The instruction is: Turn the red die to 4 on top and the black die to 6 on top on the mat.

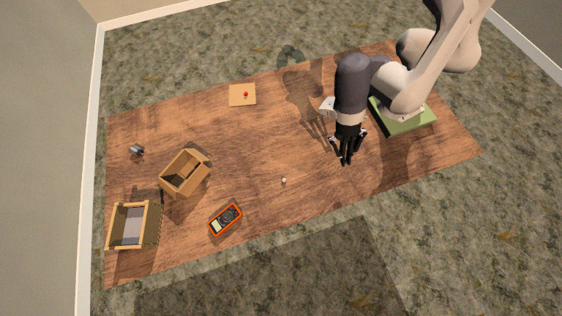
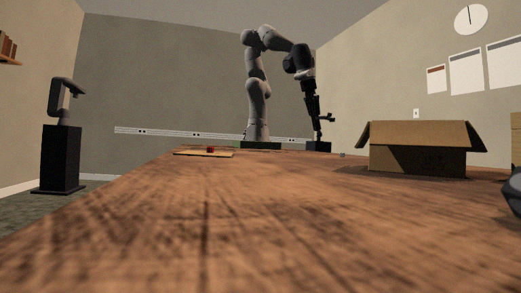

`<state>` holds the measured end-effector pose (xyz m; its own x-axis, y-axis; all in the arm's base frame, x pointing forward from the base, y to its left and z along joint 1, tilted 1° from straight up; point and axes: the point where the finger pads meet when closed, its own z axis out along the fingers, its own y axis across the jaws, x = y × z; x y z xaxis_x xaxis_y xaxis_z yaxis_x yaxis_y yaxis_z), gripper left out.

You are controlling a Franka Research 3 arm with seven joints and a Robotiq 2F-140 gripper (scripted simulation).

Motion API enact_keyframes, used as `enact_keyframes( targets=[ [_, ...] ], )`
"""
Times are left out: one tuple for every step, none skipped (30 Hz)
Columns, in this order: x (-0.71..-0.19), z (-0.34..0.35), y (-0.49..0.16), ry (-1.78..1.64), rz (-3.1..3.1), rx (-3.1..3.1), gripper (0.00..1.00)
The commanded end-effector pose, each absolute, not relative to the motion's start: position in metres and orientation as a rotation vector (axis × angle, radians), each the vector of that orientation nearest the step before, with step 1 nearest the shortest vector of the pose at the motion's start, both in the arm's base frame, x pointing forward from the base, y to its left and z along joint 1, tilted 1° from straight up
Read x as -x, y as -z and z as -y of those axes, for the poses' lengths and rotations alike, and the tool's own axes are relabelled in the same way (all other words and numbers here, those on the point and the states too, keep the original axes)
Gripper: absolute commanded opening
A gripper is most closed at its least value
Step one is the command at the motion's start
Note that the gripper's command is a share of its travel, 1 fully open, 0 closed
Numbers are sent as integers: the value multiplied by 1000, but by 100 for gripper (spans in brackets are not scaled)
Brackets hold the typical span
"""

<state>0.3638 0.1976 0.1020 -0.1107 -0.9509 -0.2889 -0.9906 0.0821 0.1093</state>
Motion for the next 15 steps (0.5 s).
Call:
enact_keyframes(
  targets=[
    [-361, -199, -103, -517, -1996, 2104, 16],
    [-361, -199, -104, -533, -1985, 2096, 16],
    [-361, -198, -104, -548, -1975, 2089, 16],
    [-361, -198, -104, -548, -1975, 2089, 16],
    [-361, -198, -104, -576, -1955, 2074, 16],
    [-361, -198, -104, -591, -1944, 2065, 16],
    [-361, -198, -104, -602, -1936, 2059, 16],
    [-361, -197, -105, -618, -1924, 2049, 16],
    [-361, -197, -105, -618, -1924, 2049, 16],
    [-361, -197, -105, -618, -1924, 2049, 16],
    [-361, -197, -105, -652, -1897, 2026, 16],
    [-361, -197, -105, -670, -1882, 2013, 16],
    [-361, -197, -105, -684, -1871, 2003, 16],
    [-361, -197, -105, -695, -1861, 1994, 16],
    [-361, -197, -105, -699, -1857, 1991, 16]
  ],
)
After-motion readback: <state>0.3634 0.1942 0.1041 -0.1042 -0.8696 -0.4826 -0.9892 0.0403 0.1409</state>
